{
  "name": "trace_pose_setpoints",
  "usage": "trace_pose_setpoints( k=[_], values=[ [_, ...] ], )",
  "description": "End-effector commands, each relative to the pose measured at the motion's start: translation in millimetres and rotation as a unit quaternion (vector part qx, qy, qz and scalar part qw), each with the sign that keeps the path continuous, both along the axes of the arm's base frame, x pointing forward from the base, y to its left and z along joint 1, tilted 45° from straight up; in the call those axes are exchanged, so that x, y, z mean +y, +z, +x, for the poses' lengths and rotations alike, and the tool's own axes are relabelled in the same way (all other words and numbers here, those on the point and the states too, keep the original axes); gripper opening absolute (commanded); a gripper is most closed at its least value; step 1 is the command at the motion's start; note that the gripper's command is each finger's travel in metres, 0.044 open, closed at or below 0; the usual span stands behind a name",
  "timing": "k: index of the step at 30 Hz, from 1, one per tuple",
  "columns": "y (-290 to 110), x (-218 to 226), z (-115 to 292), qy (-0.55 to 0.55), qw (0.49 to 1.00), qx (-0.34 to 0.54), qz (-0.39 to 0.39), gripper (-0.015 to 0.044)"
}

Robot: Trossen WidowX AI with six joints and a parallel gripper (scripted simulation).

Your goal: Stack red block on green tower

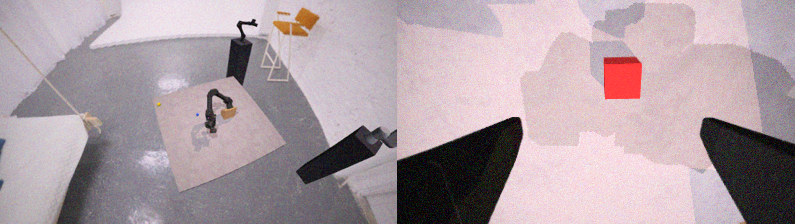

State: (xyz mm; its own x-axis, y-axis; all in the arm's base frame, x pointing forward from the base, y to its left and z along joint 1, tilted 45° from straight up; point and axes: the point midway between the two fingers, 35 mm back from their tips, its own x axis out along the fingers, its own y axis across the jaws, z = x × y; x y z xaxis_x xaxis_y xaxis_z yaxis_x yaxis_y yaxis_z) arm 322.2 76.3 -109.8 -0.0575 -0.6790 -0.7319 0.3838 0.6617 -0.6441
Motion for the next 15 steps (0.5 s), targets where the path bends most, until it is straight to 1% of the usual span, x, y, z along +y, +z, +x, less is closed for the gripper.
trace_pose_setpoints(
  k=[1,5,11,15],
  values=[
    [3,-3,-1,0.015,1.000,0.012,-0.010,0.0440],
    [4,-9,-1,0.015,1.000,0.012,-0.010,0.0440],
    [-20,-33,-2,0.015,1.000,0.012,-0.011,0.0440],
    [-22,-36,-3,0.015,1.000,0.012,-0.011,0.0440]
  ],
)
